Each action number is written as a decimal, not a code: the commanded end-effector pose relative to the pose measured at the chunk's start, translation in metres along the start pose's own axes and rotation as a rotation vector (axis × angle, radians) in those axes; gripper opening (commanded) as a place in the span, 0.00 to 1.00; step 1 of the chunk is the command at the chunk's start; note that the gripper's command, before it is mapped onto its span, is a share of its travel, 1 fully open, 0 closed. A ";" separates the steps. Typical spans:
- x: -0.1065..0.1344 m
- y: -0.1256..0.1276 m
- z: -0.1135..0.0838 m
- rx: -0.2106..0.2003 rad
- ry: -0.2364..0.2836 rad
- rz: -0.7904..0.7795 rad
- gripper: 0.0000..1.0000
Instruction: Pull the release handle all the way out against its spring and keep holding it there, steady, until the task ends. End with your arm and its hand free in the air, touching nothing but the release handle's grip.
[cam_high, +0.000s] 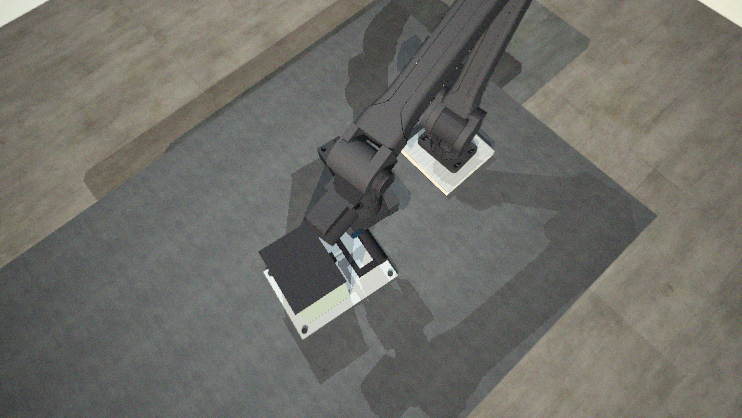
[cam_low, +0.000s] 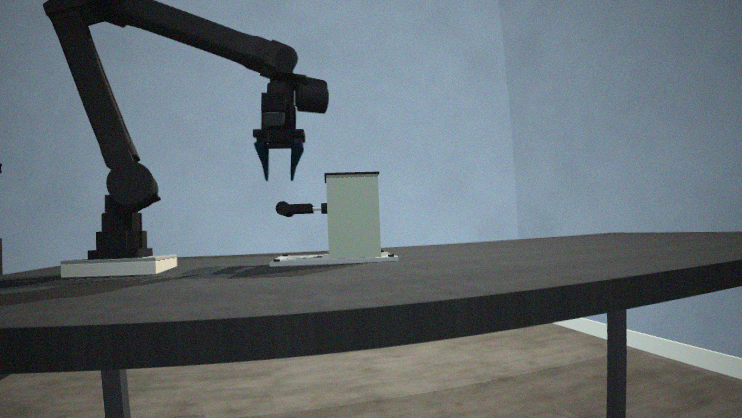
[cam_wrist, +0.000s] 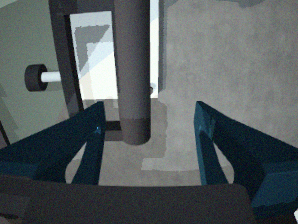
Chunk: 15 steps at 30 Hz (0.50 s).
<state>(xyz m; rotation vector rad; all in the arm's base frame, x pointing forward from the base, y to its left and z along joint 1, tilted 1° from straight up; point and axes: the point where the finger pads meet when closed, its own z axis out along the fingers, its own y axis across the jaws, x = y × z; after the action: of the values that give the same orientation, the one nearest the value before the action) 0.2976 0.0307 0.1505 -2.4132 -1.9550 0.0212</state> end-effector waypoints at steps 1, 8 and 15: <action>0.007 0.011 -0.010 -0.029 0.011 -0.005 0.52; 0.007 0.011 -0.010 -0.029 0.011 -0.005 0.52; 0.007 0.011 -0.009 -0.029 0.011 -0.005 0.52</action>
<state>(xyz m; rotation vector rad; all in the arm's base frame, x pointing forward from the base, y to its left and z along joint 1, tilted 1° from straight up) 0.2976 0.0307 0.1505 -2.4132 -1.9550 0.0212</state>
